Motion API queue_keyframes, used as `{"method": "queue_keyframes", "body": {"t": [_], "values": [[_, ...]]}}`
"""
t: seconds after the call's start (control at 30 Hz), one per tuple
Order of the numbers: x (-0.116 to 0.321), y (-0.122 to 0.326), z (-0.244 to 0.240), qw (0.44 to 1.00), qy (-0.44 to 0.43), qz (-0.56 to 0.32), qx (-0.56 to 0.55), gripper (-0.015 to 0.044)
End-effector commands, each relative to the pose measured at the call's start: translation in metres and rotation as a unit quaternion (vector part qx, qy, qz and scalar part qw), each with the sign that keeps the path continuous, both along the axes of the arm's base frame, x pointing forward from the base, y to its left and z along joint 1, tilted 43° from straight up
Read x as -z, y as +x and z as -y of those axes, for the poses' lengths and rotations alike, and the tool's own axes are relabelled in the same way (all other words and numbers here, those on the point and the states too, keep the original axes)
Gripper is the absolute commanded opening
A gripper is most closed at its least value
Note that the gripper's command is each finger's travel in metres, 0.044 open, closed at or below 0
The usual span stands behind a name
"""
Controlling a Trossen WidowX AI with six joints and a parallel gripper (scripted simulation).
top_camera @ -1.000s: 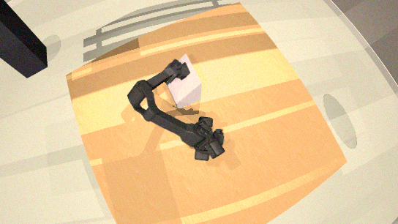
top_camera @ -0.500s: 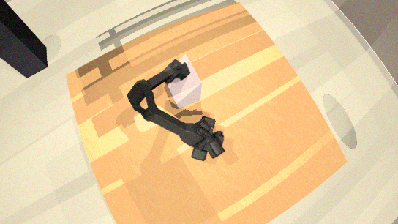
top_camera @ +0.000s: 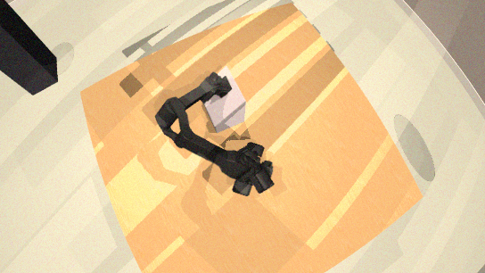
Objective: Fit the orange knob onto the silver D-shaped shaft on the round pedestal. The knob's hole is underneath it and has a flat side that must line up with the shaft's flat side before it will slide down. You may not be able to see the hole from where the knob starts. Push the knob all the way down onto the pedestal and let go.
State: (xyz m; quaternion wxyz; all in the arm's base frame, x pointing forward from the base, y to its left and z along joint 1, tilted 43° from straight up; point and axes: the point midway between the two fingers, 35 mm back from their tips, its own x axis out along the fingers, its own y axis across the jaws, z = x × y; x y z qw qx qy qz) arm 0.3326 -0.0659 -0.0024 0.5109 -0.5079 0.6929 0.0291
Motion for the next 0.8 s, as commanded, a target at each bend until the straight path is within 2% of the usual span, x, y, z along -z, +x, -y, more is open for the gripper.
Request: {"method": "queue_keyframes", "body": {"t": [0.0, 0.63, 0.77], "values": [[-0.0007, 0.0001, 0.0011, 1.000, -0.001, 0.003, 0.002, 0.0000], [-0.0035, -0.0008, -0.0025, 1.000, -0.001, 0.003, 0.002, 0.0000], [-0.0036, -0.0004, -0.0027, 0.999, 0.001, 0.032, 0.034, 0.0000]]}}
